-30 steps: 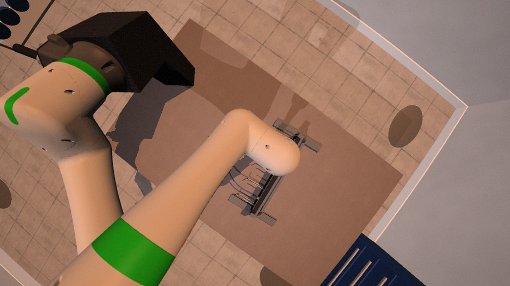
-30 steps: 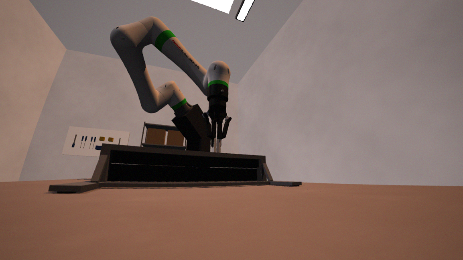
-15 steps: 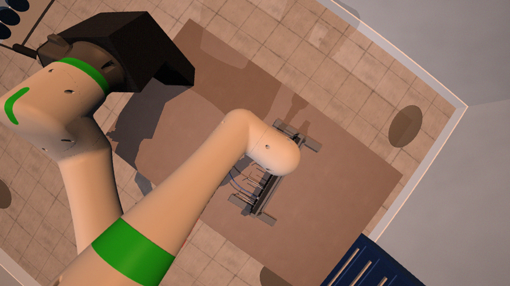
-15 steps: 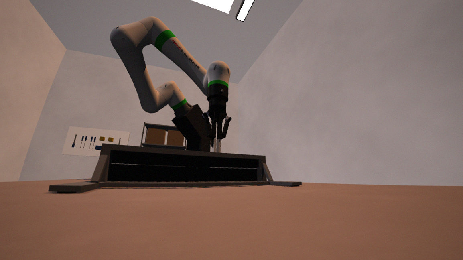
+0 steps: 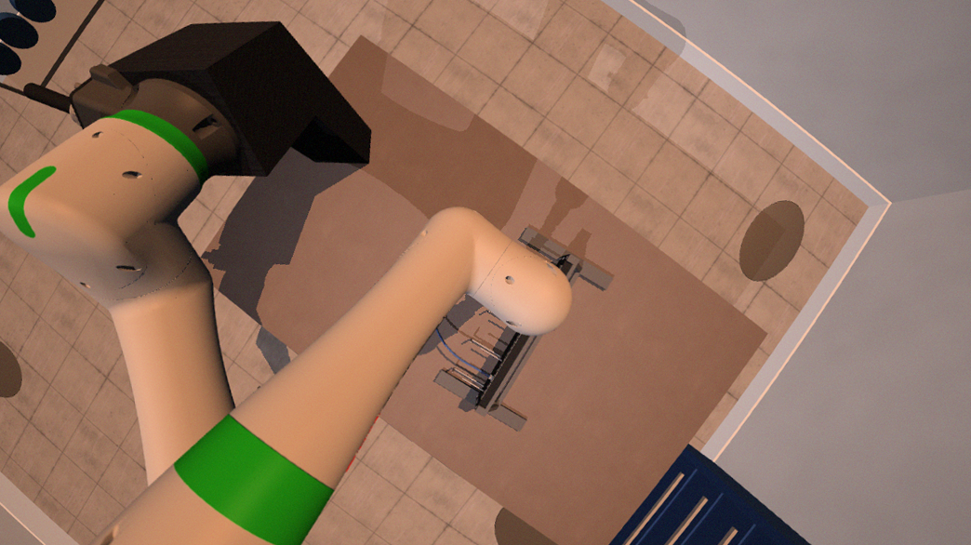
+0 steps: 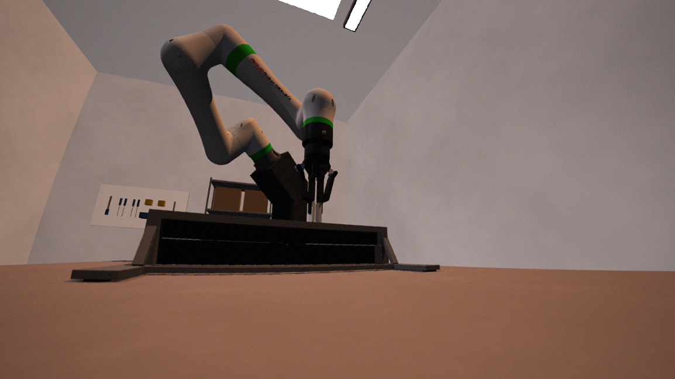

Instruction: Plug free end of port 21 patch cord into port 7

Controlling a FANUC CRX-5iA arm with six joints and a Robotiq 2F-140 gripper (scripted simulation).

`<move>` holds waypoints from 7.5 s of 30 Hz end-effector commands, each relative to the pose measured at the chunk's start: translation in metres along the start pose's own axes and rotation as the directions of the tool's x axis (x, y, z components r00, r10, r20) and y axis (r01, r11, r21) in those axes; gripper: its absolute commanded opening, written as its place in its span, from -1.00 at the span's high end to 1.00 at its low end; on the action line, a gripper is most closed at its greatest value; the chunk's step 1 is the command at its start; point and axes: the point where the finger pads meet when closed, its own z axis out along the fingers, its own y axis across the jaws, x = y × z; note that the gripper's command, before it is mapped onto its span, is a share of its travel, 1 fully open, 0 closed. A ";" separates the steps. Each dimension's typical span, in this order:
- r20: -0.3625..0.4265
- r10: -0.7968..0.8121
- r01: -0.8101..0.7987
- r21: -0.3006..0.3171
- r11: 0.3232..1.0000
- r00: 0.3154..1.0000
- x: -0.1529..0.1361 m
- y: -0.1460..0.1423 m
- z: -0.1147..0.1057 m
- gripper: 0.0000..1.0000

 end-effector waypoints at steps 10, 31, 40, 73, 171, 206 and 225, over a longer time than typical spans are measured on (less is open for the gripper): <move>0.000 0.000 0.000 0.000 1.000 1.000 0.001 0.000 0.001 1.00; 0.002 -0.001 0.001 -0.001 1.000 1.000 0.020 0.000 0.019 1.00; 0.002 -0.001 0.001 -0.001 1.000 1.000 0.027 0.000 0.026 1.00; 0.001 -0.001 0.001 -0.001 1.000 1.000 0.035 -0.001 0.030 1.00; 0.001 -0.001 0.001 -0.001 1.000 1.000 0.061 -0.001 0.029 1.00; 0.001 -0.001 0.001 -0.001 1.000 1.000 0.061 -0.001 0.029 1.00; 0.001 -0.001 0.001 -0.001 1.000 1.000 0.062 -0.001 0.029 1.00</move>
